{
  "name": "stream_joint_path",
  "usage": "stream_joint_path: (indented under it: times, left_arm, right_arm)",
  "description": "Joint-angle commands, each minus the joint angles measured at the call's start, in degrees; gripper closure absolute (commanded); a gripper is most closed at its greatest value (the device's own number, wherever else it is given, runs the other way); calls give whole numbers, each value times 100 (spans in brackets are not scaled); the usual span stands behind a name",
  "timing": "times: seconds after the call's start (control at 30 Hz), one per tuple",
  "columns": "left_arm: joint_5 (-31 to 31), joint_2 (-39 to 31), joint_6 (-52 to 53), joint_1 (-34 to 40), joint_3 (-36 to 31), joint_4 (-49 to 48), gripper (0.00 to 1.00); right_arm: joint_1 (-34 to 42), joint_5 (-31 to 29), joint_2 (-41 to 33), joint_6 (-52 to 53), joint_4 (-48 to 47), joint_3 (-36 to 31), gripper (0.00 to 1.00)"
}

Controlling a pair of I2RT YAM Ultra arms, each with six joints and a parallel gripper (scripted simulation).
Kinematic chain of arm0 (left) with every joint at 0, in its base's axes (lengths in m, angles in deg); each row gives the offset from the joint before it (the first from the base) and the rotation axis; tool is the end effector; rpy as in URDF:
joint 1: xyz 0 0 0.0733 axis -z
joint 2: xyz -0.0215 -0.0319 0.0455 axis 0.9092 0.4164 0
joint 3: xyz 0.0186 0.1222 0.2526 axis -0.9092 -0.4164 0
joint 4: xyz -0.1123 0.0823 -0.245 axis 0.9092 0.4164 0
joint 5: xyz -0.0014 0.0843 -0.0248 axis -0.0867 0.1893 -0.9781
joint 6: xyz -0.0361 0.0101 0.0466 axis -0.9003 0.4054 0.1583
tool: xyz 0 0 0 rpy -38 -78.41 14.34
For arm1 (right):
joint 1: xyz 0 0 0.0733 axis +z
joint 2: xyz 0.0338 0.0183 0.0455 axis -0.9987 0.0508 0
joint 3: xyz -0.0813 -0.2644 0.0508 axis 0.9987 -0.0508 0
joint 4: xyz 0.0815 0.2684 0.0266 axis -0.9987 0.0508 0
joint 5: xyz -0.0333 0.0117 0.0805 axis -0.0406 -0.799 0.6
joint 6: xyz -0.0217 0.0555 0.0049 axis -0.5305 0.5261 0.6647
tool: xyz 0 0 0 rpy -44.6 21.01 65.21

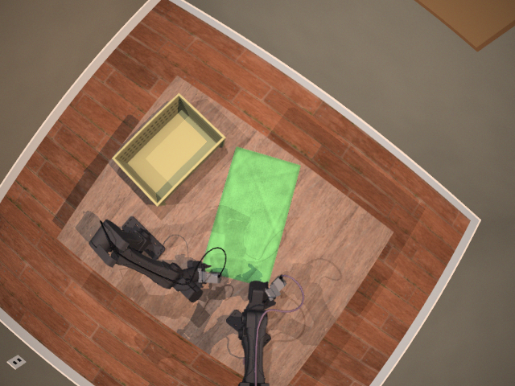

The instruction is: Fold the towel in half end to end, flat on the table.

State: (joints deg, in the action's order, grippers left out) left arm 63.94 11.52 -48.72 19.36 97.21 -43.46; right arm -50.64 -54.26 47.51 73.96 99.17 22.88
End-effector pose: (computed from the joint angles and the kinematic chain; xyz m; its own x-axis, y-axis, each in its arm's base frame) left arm 0.0416 -0.2520 0.1486 -0.5649 0.5913 -0.5756 0.7019 0.7111 0.0416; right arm 0.1465 0.0904 0.1562 -0.8470 0.2565 -0.4657 0.2718 0.9617 0.0353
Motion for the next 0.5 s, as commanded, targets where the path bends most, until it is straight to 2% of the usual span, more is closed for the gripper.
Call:
stream_joint_path:
  times: [0.0,0.1,0.13,0.17,0.3,0.47]
  left_arm:
    - [112,93,-23,-21,-163,-190,66]
    - [109,185,66,-57,-343,-456,66]
    - [109,196,69,-60,-345,-473,66]
    - [115,387,-68,28,-469,-687,66]
    - [-11,523,44,-84,-563,-920,66]
    - [-11,481,42,-68,-568,-971,66]
  right_arm:
    - [-21,-99,119,-53,-262,-112,66]
    - [15,-35,205,46,-442,-280,66]
    - [22,-38,184,53,-420,-35,66]
    - [148,-77,250,119,-676,-511,66]
    - [135,-86,366,124,-915,-629,66]
    - [131,-91,393,93,-957,-396,66]
